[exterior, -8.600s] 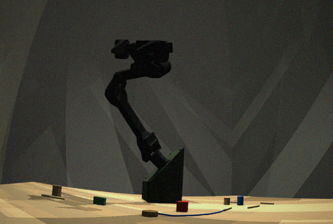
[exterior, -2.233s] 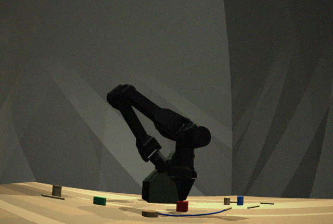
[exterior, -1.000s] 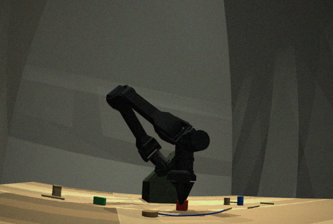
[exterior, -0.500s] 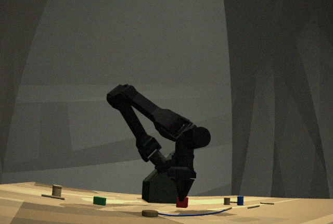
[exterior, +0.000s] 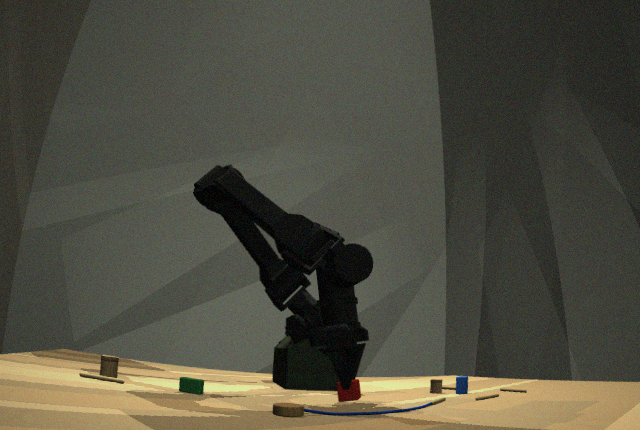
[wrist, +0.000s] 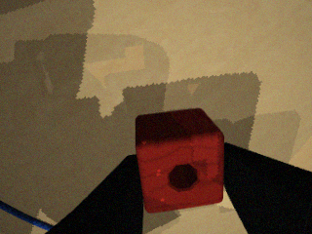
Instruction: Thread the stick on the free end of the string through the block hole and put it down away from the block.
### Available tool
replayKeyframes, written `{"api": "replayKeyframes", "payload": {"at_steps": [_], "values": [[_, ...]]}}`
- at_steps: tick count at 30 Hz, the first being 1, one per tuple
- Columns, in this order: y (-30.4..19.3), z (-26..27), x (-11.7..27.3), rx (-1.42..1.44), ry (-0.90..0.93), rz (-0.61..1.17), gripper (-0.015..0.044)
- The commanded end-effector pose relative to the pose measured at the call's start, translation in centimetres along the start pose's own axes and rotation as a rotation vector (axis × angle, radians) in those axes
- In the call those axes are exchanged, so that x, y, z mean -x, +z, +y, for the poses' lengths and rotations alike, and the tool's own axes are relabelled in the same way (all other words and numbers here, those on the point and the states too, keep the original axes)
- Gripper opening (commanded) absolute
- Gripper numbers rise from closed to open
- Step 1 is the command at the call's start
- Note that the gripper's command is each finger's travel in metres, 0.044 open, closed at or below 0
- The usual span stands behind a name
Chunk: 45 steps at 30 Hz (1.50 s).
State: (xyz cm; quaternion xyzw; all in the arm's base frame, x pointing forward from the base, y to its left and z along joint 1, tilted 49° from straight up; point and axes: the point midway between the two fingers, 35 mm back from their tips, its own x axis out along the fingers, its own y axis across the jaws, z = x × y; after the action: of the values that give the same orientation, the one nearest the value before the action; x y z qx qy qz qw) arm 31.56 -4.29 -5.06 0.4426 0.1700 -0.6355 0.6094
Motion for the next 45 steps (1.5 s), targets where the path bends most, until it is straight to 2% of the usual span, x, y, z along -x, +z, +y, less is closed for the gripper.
{"api": "replayKeyframes", "payload": {"at_steps": [1, 45], "values": [[0.3, 0.0, 0.0, 0.007, 0.002, 0.068, 0.0], [3.6, 0.1, -1.2, 0.034, 0.002, 0.651, 0.0]]}}
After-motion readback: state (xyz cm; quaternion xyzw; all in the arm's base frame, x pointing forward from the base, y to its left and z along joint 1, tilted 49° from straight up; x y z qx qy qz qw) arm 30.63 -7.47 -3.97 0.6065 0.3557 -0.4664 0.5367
